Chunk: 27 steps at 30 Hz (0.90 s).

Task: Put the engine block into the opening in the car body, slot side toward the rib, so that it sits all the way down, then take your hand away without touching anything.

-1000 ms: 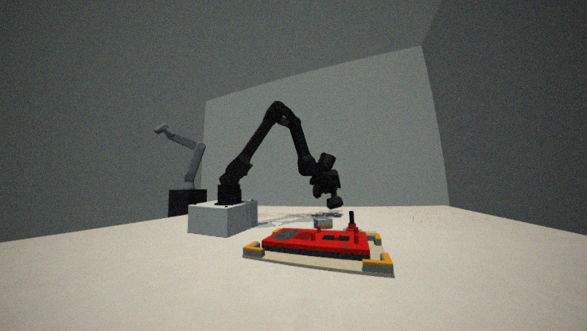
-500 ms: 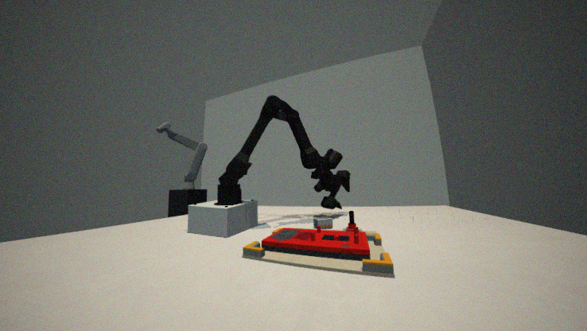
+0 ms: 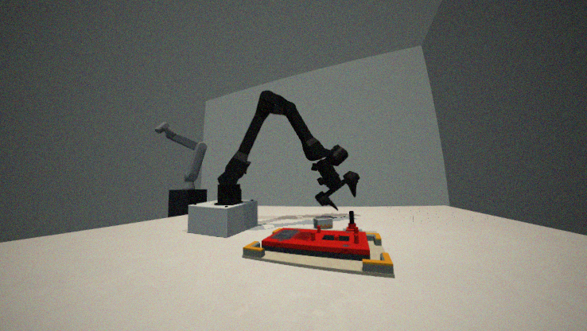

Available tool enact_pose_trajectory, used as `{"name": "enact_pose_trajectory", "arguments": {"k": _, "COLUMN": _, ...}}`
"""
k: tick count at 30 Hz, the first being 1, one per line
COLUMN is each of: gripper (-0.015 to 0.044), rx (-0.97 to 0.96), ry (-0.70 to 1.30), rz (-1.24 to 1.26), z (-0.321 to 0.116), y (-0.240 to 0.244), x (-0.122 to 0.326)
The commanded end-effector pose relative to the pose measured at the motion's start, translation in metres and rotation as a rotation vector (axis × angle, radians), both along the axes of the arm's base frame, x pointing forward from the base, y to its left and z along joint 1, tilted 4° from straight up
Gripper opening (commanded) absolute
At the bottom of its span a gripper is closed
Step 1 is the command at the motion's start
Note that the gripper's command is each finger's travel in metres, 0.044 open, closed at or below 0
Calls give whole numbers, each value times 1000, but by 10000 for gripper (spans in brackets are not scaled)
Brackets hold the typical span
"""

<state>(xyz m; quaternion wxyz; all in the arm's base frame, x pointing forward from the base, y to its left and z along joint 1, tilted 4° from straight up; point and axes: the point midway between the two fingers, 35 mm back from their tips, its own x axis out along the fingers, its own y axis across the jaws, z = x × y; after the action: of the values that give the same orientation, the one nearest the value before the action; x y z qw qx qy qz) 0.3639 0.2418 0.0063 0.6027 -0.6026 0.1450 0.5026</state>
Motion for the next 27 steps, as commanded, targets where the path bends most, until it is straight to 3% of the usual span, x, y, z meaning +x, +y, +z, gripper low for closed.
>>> {"name": "enact_pose_trajectory", "arguments": {"k": 1, "gripper": 440, "rx": 8, "ry": 78, "rz": -121, "z": 4, "y": -15, "x": 0}}
{"name": "enact_pose_trajectory", "arguments": {"k": 27, "gripper": 440, "rx": -2, "ry": 501, "rz": -897, "z": 24, "y": -113, "x": -36}}
